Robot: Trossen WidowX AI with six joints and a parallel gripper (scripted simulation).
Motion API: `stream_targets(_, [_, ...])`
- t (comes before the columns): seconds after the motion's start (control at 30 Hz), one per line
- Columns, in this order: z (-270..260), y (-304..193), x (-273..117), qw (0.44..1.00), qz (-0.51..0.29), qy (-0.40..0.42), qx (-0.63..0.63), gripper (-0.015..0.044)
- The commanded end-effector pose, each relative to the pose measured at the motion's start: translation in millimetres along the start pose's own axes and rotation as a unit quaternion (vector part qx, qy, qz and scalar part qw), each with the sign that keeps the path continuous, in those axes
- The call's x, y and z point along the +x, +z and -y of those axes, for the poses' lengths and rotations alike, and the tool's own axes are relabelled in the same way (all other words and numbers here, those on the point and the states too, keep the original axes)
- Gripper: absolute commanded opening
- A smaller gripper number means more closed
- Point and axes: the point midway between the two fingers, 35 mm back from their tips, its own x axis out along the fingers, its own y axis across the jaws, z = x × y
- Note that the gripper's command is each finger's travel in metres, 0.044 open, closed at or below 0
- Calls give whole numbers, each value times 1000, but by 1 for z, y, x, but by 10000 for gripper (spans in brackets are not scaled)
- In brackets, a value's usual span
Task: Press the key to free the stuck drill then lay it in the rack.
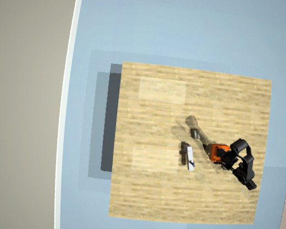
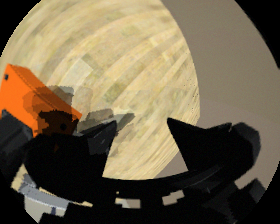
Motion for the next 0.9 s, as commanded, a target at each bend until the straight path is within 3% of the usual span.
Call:
stream_targets(0.0, [0,0,0,1000,0,0,0,374])
stream_targets(0.27, [0,-2,0,1000,-2,1,7,164])
stream_targets(0.47, [4,-53,-19,967,-63,28,244,6])
stream_targets(0.67, [-7,-110,-46,858,-128,40,496,0])
stream_targets(0.87, [-34,-161,-81,680,-183,32,709,0])
